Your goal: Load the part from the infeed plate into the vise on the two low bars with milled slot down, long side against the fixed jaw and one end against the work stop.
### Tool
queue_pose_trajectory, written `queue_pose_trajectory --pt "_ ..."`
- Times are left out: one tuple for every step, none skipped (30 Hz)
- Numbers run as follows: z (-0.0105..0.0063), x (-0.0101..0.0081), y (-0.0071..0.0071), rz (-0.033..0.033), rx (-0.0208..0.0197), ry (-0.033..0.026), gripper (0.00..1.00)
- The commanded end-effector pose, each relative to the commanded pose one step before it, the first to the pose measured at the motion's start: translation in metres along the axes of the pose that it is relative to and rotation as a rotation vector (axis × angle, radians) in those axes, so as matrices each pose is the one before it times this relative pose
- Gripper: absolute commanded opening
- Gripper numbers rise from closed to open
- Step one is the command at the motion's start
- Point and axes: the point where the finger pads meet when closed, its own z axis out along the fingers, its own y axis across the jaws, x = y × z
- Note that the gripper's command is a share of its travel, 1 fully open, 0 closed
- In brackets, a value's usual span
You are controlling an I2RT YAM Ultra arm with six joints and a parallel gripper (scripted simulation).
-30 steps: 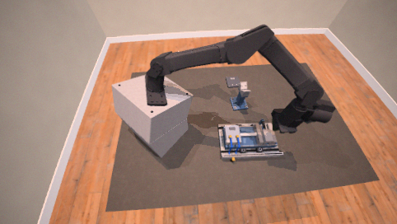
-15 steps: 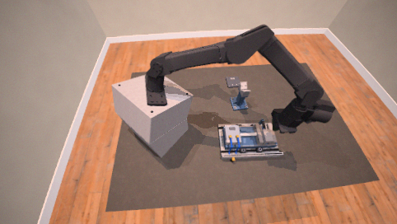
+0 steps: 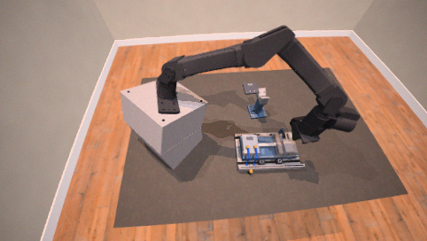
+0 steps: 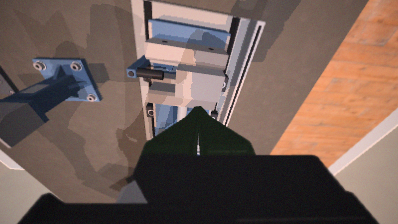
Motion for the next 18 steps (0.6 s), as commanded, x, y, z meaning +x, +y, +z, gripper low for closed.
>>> queue_pose_trajectory --pt "-0.01285 0.00025 -0.00592 -0.20888 0.01322 -0.03429 0.00" --pt "0.00001 0.00044 0.00017 -0.02270 -0.00001 0.00002 0.00" --pt "0.00000 0.00000 0.00000 0.00000 0.00000 0.00000 0.00" --pt "0.00000 0.00000 0.00000 0.00000 0.00000 0.00000 0.00" --pt "0.00002 0.00145 0.00062 -0.07463 -0.00002 0.00006 0.00" --pt "0.00002 0.00113 0.00059 -0.05935 -0.00002 0.00004 0.00" --pt "0.00001 0.00037 0.00022 -0.01978 -0.00001 0.00001 0.00" --pt "0.00002 0.00098 0.00062 -0.05292 -0.00002 0.00004 0.00" --pt "0.00001 0.00053 0.00038 -0.02968 -0.00001 0.00002 0.00" --pt "0.00001 0.00077 0.00059 -0.04380 -0.00002 0.00003 0.00" --pt "0.00001 0.00064 0.00054 -0.03729 -0.00002 0.00003 0.00" --pt "0.00000 0.00006 0.00006 -0.00386 0.00000 0.00000 0.00" --pt "0.00002 0.00110 0.00102 -0.06595 -0.00004 0.00004 0.00" --pt "0.00001 0.00032 0.00034 -0.02019 -0.00001 0.00001 0.00" --pt "0.00002 0.00079 0.00088 -0.05115 -0.00003 0.00003 0.00" --pt "0.00001 0.00051 0.00064 -0.03499 -0.00002 0.00002 0.00" --pt "0.00001 0.00054 0.00073 -0.03849 -0.00003 0.00002 0.00" --pt "0.00001 0.00049 0.00072 -0.03702 -0.00003 0.00002 0.00"
